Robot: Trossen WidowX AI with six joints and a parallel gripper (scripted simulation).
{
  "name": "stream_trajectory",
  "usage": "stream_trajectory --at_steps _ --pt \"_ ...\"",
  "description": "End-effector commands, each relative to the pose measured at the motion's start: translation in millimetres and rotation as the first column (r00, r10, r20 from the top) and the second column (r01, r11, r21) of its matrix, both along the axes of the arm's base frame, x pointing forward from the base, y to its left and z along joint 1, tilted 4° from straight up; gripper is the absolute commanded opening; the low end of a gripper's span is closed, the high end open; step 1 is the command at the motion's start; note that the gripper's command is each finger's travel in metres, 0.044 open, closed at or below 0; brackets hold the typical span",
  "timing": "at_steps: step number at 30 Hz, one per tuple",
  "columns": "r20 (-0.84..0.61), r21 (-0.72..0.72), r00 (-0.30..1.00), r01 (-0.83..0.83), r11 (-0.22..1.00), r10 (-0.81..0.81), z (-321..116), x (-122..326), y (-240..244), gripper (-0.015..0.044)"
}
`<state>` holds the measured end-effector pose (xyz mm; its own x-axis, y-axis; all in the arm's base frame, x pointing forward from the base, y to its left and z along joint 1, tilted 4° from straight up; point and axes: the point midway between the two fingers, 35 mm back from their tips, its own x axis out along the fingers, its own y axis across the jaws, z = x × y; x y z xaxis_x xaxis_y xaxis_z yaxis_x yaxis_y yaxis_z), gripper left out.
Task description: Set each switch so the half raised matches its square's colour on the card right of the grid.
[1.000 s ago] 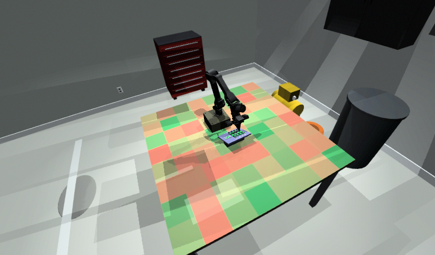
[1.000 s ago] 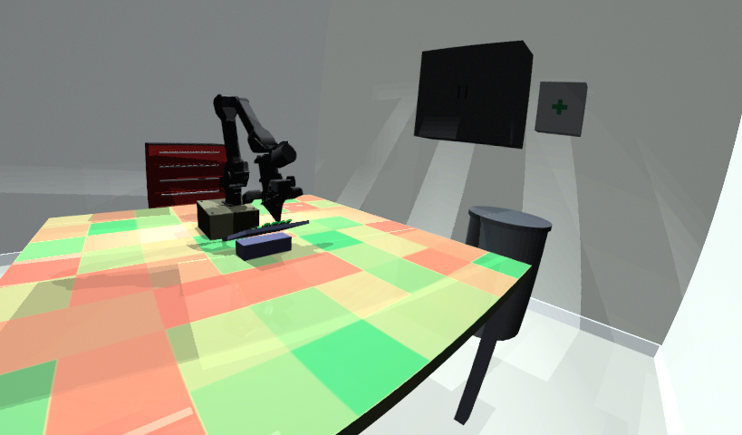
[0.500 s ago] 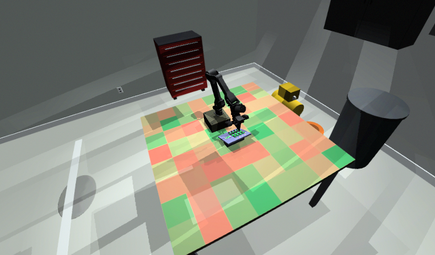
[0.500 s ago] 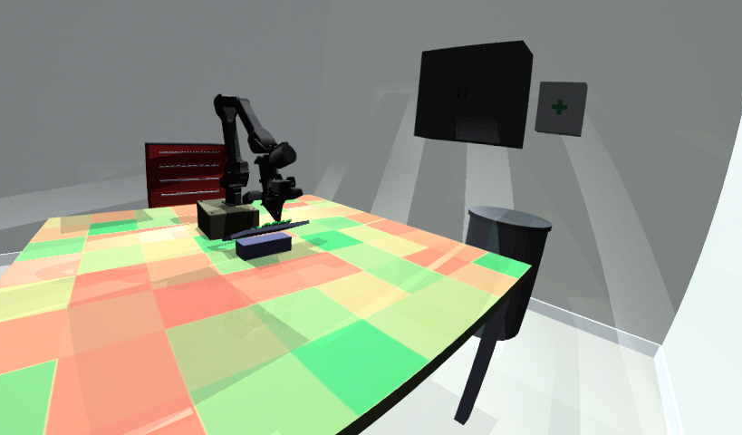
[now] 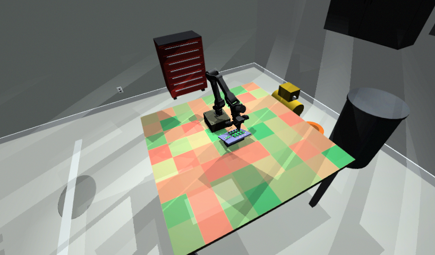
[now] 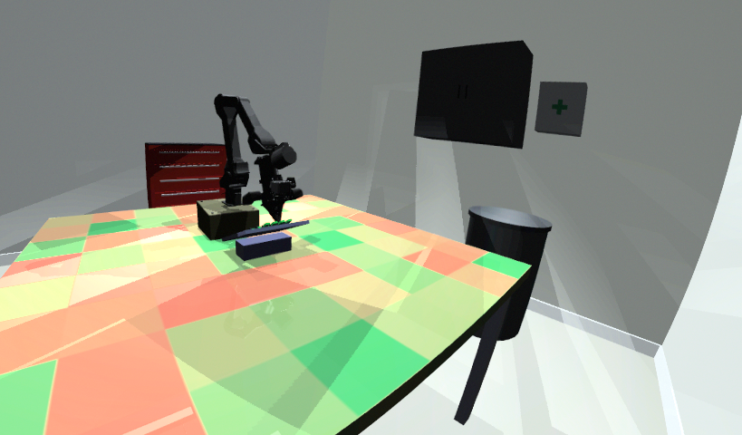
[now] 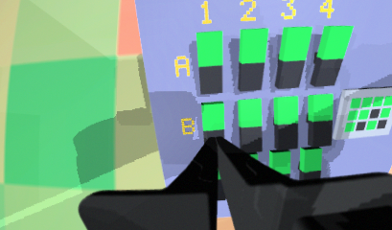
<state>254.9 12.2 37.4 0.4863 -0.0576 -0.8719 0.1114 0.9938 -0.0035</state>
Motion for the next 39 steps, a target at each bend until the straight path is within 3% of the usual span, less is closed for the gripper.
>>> stream_trajectory --at_steps 1,5,11,23,28,39 --pt "0.002 0.0 1.0 -0.006 1.0 0.006 -0.5 0.6 0.4 0.0" --pt "-0.003 0.001 1.0 -0.001 1.0 0.001 7.2 -2.1 0.8 0.0" --pt "-0.026 0.004 1.0 -0.006 1.0 0.006 57.4 -28.6 3.8 0.0" --pt "-0.026 0.001 1.0 -0.006 1.0 0.006 57.5 -31.1 -20.4 0.0" --pt "-0.001 -0.002 1.0 -0.006 1.0 0.006 27.7 -16.3 -22.1 0.0" --pt "0.001 -0.002 1.0 -0.006 1.0 0.006 17.1 -11.3 -22.8 0.0"
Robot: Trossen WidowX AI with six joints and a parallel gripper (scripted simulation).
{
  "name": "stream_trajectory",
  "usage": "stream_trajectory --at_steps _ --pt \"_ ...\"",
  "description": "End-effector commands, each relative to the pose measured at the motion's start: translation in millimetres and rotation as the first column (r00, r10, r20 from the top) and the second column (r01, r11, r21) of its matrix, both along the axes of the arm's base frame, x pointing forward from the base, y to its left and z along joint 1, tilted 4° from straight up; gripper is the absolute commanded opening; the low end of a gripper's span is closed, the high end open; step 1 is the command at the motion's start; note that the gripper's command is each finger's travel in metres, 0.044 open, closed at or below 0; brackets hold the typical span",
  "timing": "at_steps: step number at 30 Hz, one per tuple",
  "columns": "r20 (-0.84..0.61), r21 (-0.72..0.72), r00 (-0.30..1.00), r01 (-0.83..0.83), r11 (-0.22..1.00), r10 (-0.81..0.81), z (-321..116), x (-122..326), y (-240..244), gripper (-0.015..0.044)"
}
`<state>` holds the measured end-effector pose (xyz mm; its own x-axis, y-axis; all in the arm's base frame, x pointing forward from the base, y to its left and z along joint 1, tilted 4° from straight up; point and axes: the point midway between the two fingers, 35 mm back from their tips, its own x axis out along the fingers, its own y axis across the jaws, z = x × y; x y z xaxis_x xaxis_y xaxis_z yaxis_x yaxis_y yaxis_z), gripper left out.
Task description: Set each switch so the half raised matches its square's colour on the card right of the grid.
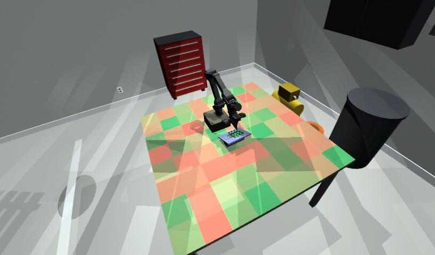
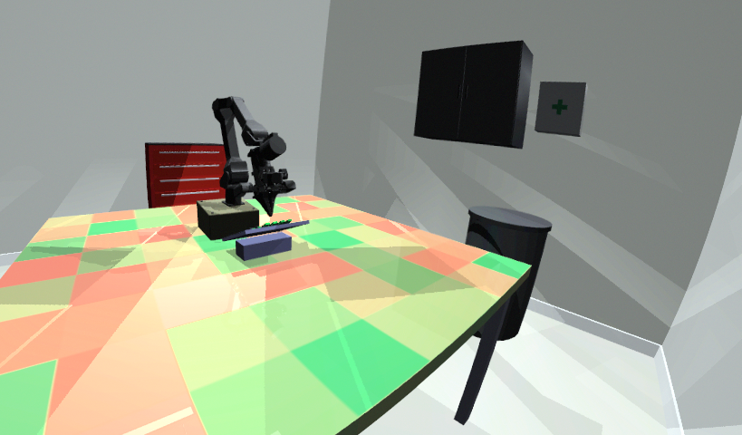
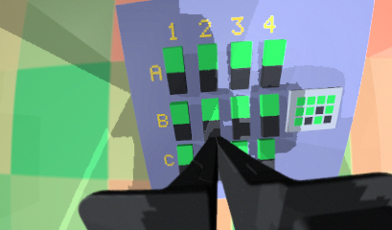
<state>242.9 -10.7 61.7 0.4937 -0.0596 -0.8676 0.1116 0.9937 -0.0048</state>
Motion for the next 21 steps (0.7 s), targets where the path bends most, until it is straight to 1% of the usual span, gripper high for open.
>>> stream_trajectory --at_steps 1,12,21 --pt "-0.007 0.0 1.0 -0.007 1.0 0.007 -7.4 0.8 0.1 0.0" --pt "-0.007 0.0 1.0 -0.007 1.0 0.007 -19.4 7.3 -0.6 0.0" --pt "-0.007 0.0 1.0 -0.007 1.0 0.007 -19.7 7.5 -0.6 0.0"
